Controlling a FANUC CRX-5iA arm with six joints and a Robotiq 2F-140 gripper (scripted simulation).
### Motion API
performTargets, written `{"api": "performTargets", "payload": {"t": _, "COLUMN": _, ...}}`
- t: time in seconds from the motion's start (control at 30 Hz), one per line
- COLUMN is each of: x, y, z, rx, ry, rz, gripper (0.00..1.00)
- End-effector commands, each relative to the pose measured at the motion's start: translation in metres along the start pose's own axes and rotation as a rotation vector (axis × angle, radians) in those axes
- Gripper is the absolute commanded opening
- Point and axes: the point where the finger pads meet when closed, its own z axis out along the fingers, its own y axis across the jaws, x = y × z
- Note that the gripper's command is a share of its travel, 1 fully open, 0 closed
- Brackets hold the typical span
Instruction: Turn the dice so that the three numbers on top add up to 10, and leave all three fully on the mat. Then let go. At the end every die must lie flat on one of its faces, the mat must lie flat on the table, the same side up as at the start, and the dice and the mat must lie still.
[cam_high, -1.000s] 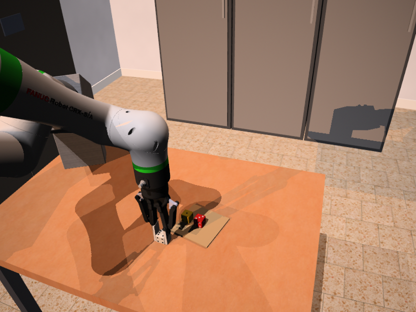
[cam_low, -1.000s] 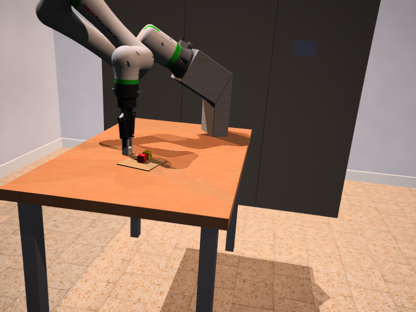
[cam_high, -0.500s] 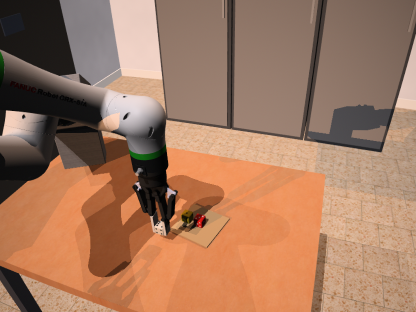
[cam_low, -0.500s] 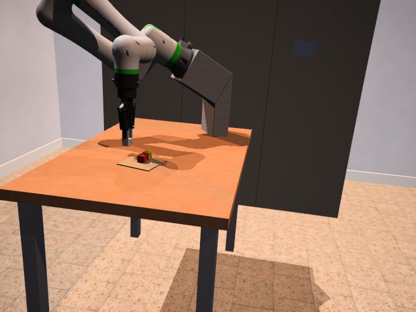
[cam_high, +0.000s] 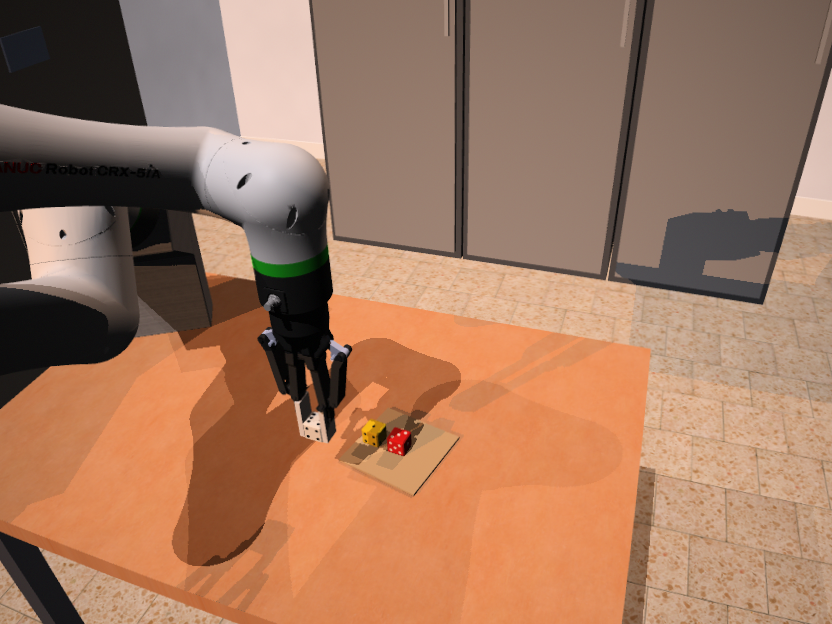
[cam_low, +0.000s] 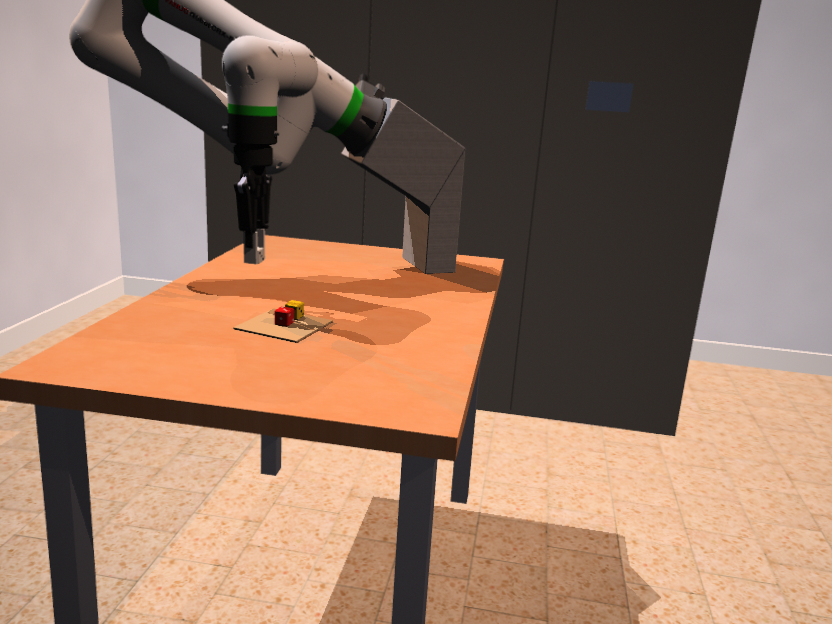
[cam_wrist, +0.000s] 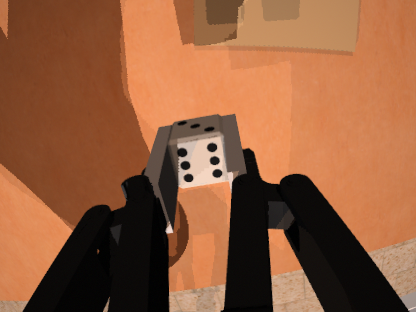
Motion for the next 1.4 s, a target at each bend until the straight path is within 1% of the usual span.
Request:
{"api": "performTargets", "payload": {"t": 0.0, "x": 0.000, "y": 0.000, "z": -0.002, "rx": 0.002, "ry": -0.001, "rz": 0.001, "gripper": 0.16}}
{"api": "performTargets", "payload": {"t": 0.23, "x": 0.001, "y": 0.002, "z": -0.002, "rx": 0.002, "ry": -0.001, "rz": -0.017, "gripper": 0.16}}
{"api": "performTargets", "payload": {"t": 0.3, "x": 0.003, "y": 0.007, "z": -0.002, "rx": 0.002, "ry": -0.001, "rz": -0.072, "gripper": 0.16}}
{"api": "performTargets", "payload": {"t": 0.4, "x": 0.011, "y": 0.022, "z": -0.004, "rx": 0.002, "ry": -0.001, "rz": -0.235, "gripper": 0.16}}
{"api": "performTargets", "payload": {"t": 0.5, "x": 0.011, "y": 0.023, "z": -0.004, "rx": 0.002, "ry": -0.001, "rz": -0.242, "gripper": 0.16}}
{"api": "performTargets", "payload": {"t": 0.57, "x": 0.019, "y": 0.035, "z": -0.005, "rx": 0.002, "ry": -0.001, "rz": -0.387, "gripper": 0.16}}
{"api": "performTargets", "payload": {"t": 0.8, "x": 0.032, "y": 0.055, "z": -0.006, "rx": 0.002, "ry": 0.000, "rz": -0.608, "gripper": 0.16}}
{"api": "performTargets", "payload": {"t": 0.97, "x": 0.044, "y": 0.072, "z": -0.007, "rx": 0.002, "ry": 0.000, "rz": -0.807, "gripper": 0.16}}
{"api": "performTargets", "payload": {"t": 1.07, "x": 0.045, "y": 0.073, "z": -0.007, "rx": 0.002, "ry": 0.000, "rz": -0.820, "gripper": 0.16}}
{"api": "performTargets", "payload": {"t": 1.1, "x": 0.052, "y": 0.081, "z": -0.007, "rx": 0.002, "ry": 0.000, "rz": -0.926, "gripper": 0.16}}
{"api": "performTargets", "payload": {"t": 1.23, "x": 0.059, "y": 0.089, "z": -0.007, "rx": 0.002, "ry": 0.000, "rz": -1.027, "gripper": 0.16}}
{"api": "performTargets", "payload": {"t": 1.27, "x": 0.064, "y": 0.095, "z": -0.007, "rx": 0.002, "ry": 0.000, "rz": -1.095, "gripper": 0.16}}
{"api": "performTargets", "payload": {"t": 1.37, "x": 0.072, "y": 0.103, "z": -0.007, "rx": 0.002, "ry": 0.000, "rz": -1.201, "gripper": 0.16}}
